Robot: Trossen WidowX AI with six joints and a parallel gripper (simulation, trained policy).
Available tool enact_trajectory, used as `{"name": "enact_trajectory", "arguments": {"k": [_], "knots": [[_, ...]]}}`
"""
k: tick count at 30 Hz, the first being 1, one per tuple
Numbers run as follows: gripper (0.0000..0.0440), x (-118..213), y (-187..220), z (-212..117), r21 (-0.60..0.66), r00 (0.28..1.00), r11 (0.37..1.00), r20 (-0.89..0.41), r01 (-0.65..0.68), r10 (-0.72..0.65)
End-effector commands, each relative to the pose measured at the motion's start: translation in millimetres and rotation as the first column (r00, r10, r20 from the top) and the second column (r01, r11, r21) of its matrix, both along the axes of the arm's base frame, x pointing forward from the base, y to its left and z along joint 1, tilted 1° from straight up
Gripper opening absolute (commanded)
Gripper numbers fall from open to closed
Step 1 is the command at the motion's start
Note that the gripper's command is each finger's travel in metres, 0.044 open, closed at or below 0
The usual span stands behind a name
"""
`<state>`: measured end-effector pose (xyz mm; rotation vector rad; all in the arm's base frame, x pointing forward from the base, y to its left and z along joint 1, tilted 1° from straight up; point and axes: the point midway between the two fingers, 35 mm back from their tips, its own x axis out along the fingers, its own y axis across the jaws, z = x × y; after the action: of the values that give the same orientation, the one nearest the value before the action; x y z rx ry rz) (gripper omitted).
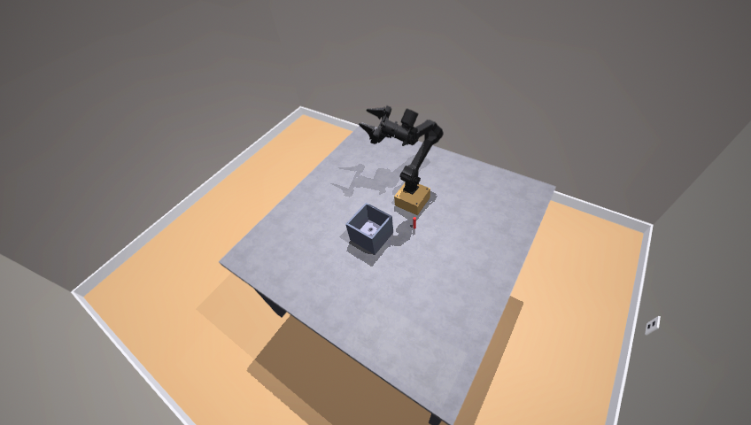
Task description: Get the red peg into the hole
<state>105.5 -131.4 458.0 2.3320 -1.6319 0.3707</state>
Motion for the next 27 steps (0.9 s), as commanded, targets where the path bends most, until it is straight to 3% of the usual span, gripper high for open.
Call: {"name": "enact_trajectory", "arguments": {"k": [1, 13, 27], "knots": [[0.044, 26, 13, 7, -0.016, 0.99, 0.99, -0.019, -0.141, 0.141], [0.044, 92, 58, -3, 0.027, 0.87, 0.882, -0.153, -0.471, 0.469], [0.044, 146, 123, -44, 0.171, 0.596, 0.681, -0.366, -0.712, 0.715]]}}
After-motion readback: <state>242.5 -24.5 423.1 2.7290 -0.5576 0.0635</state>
